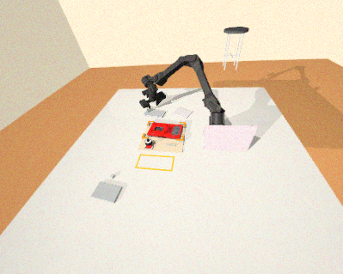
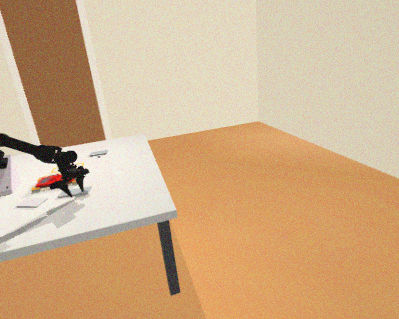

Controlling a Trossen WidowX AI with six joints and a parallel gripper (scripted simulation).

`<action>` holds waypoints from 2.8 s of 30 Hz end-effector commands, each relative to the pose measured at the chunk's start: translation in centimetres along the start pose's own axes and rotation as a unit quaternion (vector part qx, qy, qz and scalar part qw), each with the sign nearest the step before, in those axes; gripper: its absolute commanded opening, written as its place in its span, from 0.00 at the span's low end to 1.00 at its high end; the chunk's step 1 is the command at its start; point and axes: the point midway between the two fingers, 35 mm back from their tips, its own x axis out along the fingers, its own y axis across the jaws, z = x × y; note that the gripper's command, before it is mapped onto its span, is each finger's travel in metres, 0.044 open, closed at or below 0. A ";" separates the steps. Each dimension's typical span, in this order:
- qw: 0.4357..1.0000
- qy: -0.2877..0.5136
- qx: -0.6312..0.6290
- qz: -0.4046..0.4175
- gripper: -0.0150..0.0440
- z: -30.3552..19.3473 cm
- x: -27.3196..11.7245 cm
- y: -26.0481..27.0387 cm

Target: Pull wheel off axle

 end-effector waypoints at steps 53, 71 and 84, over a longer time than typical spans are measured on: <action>0.906 0.144 -0.391 0.078 0.76 -27.0 -14.4 20.3; 0.907 0.148 -0.387 0.077 0.55 -27.6 -12.0 20.2; 0.907 0.147 -0.387 0.077 0.25 -27.5 -12.2 20.2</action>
